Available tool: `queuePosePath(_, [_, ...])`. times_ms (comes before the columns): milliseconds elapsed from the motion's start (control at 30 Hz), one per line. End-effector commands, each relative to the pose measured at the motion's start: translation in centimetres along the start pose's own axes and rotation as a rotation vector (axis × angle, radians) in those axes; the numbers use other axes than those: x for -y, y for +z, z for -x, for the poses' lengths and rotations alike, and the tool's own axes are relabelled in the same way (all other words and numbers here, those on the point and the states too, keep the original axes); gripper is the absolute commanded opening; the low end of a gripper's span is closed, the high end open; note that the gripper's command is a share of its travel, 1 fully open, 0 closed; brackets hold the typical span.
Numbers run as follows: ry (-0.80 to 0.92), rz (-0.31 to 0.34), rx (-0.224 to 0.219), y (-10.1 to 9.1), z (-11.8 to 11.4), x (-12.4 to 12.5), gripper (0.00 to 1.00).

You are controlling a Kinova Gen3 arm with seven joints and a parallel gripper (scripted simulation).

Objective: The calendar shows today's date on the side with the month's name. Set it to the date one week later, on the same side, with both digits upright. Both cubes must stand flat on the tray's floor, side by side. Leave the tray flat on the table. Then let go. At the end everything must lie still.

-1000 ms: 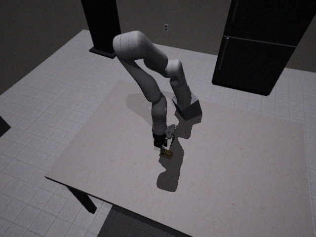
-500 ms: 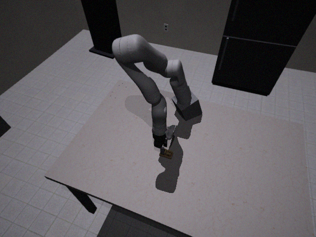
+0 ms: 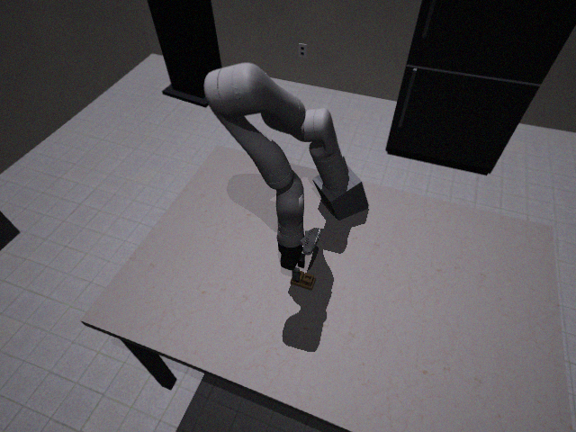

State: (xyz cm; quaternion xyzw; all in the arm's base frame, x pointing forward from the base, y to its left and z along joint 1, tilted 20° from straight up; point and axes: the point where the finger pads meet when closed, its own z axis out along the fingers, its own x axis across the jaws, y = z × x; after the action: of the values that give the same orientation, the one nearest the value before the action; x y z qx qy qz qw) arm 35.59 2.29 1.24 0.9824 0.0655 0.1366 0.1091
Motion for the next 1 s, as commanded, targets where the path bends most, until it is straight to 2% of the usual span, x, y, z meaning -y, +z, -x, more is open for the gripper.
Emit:
queuePosePath(0, [0.000, 0.000, -0.001, -0.03, -0.04, 0.01, 0.87])
queuePosePath(967, [0.000, 0.000, -0.001, 0.33, -0.04, 0.01, 0.87])
